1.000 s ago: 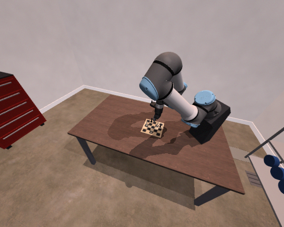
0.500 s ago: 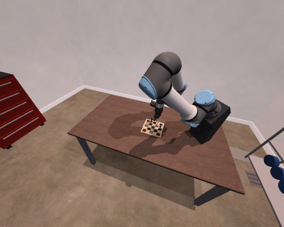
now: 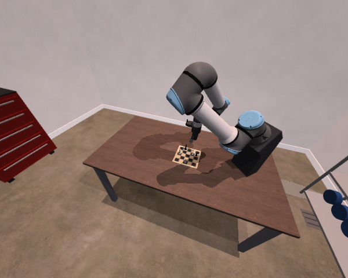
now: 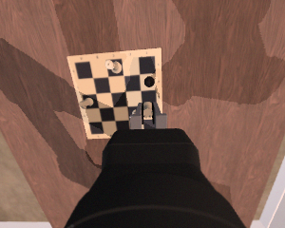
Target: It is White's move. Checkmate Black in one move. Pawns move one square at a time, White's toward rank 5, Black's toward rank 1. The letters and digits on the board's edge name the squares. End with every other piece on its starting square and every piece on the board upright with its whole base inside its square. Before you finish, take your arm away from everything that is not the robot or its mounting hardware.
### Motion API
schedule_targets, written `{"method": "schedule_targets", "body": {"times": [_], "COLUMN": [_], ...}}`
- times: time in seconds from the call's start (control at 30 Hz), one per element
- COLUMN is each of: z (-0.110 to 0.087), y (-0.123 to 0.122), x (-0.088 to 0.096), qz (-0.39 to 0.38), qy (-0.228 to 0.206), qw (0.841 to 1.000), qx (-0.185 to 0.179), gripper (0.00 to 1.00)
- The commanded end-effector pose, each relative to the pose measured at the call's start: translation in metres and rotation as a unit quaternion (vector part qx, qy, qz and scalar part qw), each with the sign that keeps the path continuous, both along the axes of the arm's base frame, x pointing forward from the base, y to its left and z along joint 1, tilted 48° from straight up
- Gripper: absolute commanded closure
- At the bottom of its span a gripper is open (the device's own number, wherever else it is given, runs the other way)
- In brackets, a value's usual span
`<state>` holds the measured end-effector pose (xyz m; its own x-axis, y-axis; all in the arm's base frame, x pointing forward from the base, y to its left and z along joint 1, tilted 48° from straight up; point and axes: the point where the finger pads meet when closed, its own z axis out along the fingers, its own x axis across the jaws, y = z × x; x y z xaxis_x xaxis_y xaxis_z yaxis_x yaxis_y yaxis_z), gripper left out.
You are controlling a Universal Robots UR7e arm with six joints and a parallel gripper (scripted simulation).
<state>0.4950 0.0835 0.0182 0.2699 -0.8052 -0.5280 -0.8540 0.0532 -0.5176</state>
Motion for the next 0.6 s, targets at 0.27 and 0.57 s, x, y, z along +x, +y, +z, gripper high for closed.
{"method": "schedule_targets", "body": {"times": [0.27,0.57], "z": [-0.0017,-0.0059], "y": [-0.0041,0.0005], "x": [0.0013,0.0051], "qz": [0.009,0.01], "qy": [-0.008,-0.008], "qw": [1.0,1.0], "qx": [-0.005,-0.006], "gripper": [1.0,1.0]}}
